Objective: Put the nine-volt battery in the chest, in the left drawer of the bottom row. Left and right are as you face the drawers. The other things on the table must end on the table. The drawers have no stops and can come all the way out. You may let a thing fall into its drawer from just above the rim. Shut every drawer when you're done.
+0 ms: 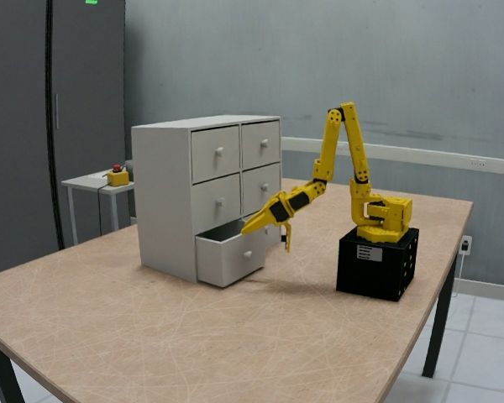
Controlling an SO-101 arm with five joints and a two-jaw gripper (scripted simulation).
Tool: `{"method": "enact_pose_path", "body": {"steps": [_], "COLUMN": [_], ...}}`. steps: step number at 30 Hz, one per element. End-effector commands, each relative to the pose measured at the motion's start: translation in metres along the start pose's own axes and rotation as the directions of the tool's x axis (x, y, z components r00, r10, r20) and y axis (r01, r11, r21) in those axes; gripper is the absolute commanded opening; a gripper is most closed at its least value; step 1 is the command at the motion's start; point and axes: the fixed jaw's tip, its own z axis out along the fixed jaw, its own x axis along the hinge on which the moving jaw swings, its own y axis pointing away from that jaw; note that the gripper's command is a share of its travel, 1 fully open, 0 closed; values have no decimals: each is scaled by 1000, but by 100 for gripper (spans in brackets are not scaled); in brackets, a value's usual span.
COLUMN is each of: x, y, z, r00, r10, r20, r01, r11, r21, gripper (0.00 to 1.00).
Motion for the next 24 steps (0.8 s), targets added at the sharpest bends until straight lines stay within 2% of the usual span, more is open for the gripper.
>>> {"method": "enact_pose_path", "body": {"steps": [1, 13, 15, 20, 21, 24], "x": [-7, -45, -45, -60, -56, -56], "y": [2, 1, 1, 1, 1, 1], "z": [3, -2, -2, -10, -10, -10], "r00": [1000, 1000, 1000, 1000, 999, 999], "r10": [-4, -4, -4, -4, -4, -4], "r20": [-12, -11, -11, -11, -32, -32], "r01": [4, 4, 4, 4, 4, 4], "r11": [1000, 1000, 1000, 1000, 1000, 1000], "r21": [-6, -6, -6, -6, -6, -6], "gripper": [21, 21, 21, 21, 21, 21]}}
